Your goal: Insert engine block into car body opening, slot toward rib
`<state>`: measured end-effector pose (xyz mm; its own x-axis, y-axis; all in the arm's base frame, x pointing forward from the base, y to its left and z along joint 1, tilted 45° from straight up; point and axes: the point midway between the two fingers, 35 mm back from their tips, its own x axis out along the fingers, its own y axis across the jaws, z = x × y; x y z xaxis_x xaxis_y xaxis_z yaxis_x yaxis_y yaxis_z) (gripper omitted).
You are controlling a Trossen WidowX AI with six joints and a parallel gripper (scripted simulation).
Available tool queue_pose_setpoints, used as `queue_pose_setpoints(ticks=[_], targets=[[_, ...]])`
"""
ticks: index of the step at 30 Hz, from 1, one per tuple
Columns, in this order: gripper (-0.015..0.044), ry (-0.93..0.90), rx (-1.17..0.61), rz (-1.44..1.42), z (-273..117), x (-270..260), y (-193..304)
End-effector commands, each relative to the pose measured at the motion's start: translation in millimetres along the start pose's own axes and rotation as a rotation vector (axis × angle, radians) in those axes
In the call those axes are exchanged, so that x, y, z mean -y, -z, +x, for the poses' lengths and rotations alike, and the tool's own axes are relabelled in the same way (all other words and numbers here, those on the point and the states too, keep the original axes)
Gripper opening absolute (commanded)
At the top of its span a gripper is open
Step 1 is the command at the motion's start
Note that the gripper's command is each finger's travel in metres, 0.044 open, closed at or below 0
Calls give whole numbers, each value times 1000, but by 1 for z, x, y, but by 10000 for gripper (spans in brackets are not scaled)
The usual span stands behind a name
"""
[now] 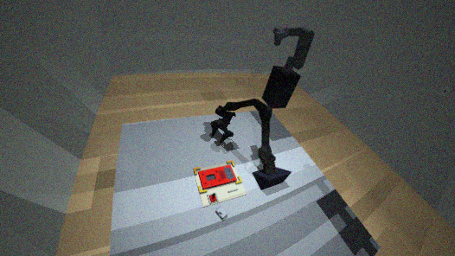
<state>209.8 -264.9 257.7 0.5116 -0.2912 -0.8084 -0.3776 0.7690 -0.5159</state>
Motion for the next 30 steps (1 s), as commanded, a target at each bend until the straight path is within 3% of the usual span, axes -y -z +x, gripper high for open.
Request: queue_pose_setpoints(ticks=[1, 12, 30], targets=[[440, -52, 6, 30, 19, -4, -24], [440, -208, 27, 44, 58, -39, -100], [440, -372, -299, 116, 133, -141, -184]])
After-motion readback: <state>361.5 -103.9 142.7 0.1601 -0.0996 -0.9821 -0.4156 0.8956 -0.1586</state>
